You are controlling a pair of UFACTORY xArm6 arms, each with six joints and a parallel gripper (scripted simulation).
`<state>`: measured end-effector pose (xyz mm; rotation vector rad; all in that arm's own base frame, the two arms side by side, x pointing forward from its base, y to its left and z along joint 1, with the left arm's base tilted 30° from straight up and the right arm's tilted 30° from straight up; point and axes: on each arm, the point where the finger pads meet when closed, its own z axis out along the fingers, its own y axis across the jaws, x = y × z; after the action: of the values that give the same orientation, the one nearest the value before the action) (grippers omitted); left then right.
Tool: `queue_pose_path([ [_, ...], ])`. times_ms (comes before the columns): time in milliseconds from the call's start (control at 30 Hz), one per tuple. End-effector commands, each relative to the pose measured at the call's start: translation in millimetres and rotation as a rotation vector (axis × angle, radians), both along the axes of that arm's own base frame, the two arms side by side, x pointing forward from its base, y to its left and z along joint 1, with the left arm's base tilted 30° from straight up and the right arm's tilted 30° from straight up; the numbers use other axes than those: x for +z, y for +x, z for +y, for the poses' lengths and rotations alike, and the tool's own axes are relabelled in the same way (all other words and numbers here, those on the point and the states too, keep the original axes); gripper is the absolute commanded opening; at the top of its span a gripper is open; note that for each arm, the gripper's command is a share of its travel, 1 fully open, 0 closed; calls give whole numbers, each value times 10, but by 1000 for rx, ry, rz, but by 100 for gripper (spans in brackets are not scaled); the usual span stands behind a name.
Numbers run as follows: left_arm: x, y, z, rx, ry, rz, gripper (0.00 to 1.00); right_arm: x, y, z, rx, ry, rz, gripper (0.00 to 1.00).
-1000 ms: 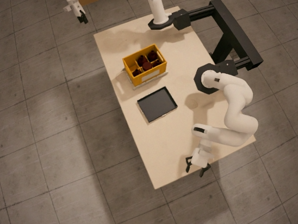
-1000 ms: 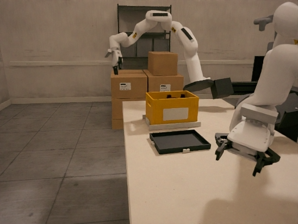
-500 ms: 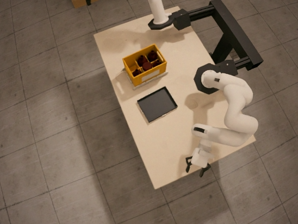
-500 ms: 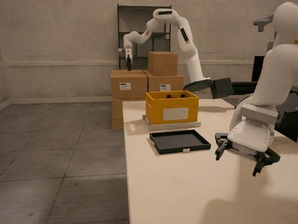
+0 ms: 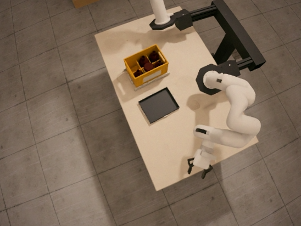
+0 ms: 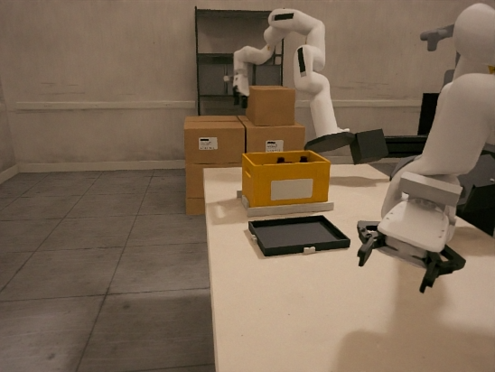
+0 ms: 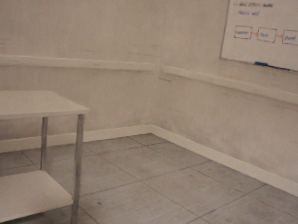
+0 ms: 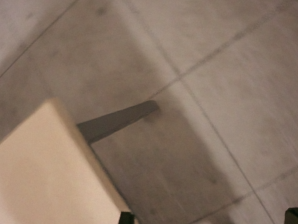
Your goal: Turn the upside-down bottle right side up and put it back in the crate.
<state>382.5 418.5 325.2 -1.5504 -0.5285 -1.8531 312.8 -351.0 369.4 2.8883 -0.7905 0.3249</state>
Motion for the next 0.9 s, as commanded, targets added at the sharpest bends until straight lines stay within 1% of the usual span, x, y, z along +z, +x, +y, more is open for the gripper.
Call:
queue_pose_path([
  [0, 14, 1, -2, 0, 2, -2, 100, 222, -632, -250, -179, -30, -43, 100],
  [200, 14, 1, -2, 0, 2, -2, 100, 392, -1290, -363, -384, -64, -81, 100],
  [267, 14, 1, -2, 0, 2, -2, 100, 392, -1290, -363, -384, -64, -81, 100],
  [500, 14, 1, -2, 0, 2, -2, 100, 531, -1920, -367, -587, -101, -118, 100],
  [700, 14, 1, -2, 0, 2, -2, 100, 612, -2338, -313, -728, -131, -144, 100],
  [767, 14, 1, -2, 0, 2, -2, 100, 633, -2453, -289, -768, -139, -151, 100],
  [833, 14, 1, -2, 0, 2, -2, 100, 633, -2453, -289, -768, -139, -151, 100],
  [867, 14, 1, -2, 0, 2, -2, 100, 642, -2506, -277, -787, -143, -154, 100],
])
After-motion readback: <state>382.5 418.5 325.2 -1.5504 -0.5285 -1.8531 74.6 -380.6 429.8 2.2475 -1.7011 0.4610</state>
